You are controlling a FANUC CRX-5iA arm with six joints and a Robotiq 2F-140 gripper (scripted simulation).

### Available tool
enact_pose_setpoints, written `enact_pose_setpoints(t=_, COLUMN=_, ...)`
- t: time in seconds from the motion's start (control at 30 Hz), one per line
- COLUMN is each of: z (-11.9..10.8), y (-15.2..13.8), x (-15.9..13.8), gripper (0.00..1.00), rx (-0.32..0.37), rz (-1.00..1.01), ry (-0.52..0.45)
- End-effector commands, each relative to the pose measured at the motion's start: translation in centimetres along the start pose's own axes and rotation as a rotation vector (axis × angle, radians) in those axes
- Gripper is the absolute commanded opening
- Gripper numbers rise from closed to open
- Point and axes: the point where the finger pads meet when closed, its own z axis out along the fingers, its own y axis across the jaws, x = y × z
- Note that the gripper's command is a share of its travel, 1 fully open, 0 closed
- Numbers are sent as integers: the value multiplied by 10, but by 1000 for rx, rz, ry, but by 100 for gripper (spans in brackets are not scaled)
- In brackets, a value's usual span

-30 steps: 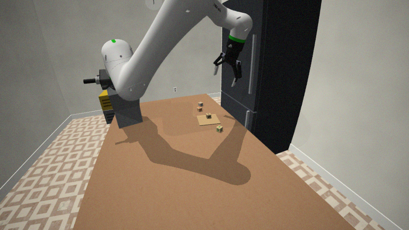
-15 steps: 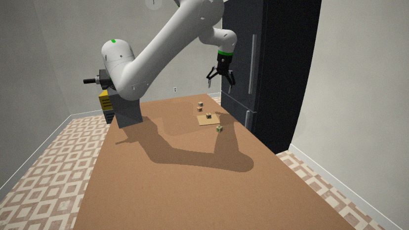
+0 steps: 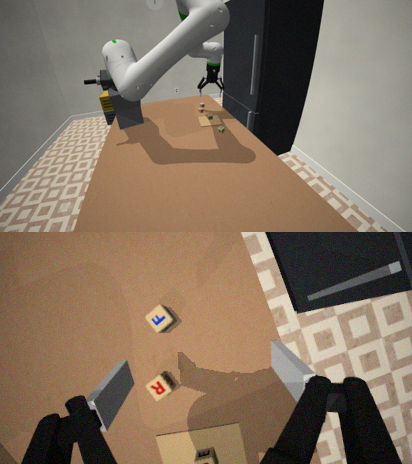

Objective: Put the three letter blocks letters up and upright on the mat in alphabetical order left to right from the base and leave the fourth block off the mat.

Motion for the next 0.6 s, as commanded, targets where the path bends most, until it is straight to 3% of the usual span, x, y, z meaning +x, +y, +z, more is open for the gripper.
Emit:
enact_pose_setpoints(t=0.0, z=30, y=-28, x=24, gripper=100, rx=1, rz=-136, ry=26)
enact_pose_setpoints(t=0.2, z=49, y=-56, x=39, gripper=100, rx=17, rz=-235, ry=48)
enact_pose_setpoints(t=0.57, z=50, y=-57, x=40, gripper=100, rx=18, rz=-240, ry=50)
